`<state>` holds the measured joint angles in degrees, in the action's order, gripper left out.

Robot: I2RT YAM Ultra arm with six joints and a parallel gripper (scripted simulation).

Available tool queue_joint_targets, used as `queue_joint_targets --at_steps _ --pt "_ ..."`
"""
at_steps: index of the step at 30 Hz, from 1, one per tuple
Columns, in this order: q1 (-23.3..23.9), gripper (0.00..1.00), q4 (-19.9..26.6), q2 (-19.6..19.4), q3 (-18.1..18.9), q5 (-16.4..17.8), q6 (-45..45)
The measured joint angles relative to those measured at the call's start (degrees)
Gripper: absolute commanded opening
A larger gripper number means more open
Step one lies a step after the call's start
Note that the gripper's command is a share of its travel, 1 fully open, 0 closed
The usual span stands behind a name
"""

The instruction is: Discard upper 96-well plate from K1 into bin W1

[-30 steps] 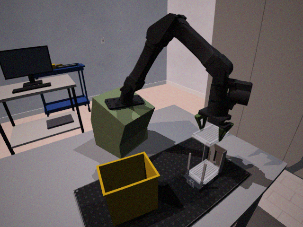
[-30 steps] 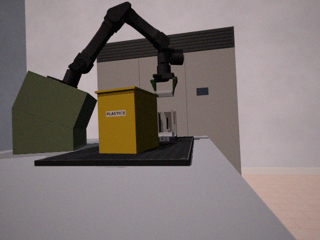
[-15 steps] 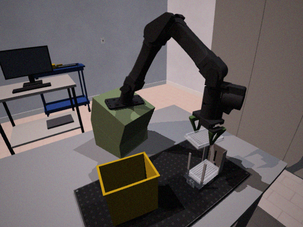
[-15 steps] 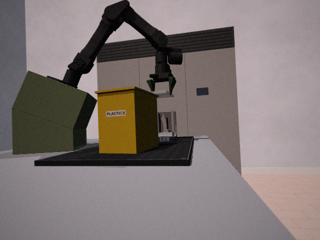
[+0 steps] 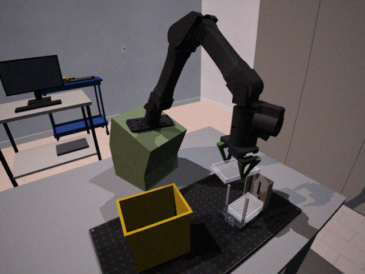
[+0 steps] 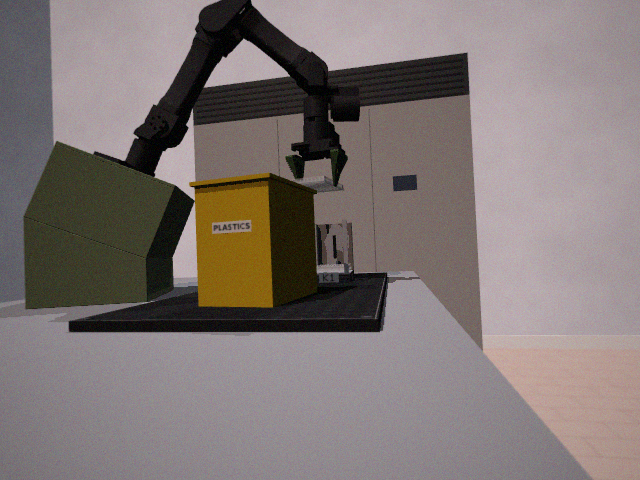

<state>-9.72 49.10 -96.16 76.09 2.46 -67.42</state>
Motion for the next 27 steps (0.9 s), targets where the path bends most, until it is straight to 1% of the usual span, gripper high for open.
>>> queue_joint_targets --at_steps 7,18,23,27 --pt "2.51 0.0 -0.81 1.11 -1.79 1.18 -2.73" --pt "9.11 0.0 -1.9 2.62 -5.01 3.37 -8.33" --pt "10.84 0.0 -2.25 3.04 -5.68 4.17 -10.4" --pt "13.14 0.0 -2.47 3.3 -6.47 5.03 -12.41"
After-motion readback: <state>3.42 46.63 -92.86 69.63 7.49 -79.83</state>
